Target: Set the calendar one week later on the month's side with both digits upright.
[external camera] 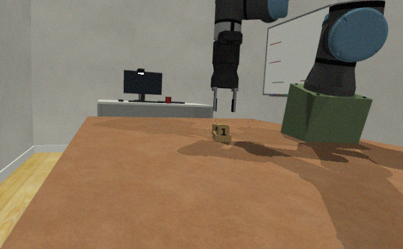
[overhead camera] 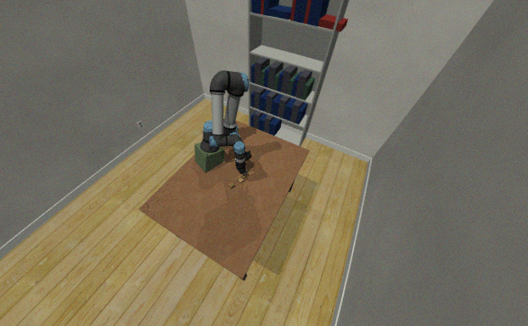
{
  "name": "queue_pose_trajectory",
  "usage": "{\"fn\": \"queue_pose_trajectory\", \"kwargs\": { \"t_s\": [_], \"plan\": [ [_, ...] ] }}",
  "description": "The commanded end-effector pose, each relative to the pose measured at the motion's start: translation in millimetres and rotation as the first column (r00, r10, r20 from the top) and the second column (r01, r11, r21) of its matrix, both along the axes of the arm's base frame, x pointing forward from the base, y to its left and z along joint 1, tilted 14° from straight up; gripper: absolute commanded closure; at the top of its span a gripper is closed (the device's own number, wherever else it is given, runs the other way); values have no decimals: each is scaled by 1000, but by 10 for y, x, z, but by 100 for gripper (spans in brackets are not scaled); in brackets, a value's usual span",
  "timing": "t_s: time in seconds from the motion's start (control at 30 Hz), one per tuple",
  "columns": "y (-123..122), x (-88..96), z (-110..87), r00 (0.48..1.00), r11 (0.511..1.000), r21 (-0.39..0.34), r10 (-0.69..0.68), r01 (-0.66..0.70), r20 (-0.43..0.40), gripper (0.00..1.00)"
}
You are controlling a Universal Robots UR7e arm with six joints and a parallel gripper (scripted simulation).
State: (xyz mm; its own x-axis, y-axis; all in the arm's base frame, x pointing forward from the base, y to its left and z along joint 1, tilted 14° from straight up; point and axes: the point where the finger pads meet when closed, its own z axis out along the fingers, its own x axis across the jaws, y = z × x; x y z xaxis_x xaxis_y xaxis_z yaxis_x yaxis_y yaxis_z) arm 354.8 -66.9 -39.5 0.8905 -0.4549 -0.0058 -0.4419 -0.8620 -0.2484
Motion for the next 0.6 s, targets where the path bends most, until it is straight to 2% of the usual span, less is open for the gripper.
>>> {"fn": "queue_pose_trajectory", "kwargs": {
  "t_s": [0.0,0.2,0.47,0.5,0.57],
  "plan": [
    [-41,-17,172,1000,1000,-1,0,0,1,10],
    [-63,-28,268,1000,1000,-1,0,0,1,10],
    [-67,-30,286,1000,1000,-1,0,0,1,10],
    [-67,-30,286,1000,1000,-1,0,0,1,0],
    [-67,-30,286,1000,1000,-1,0,0,1,0]
  ]
}}
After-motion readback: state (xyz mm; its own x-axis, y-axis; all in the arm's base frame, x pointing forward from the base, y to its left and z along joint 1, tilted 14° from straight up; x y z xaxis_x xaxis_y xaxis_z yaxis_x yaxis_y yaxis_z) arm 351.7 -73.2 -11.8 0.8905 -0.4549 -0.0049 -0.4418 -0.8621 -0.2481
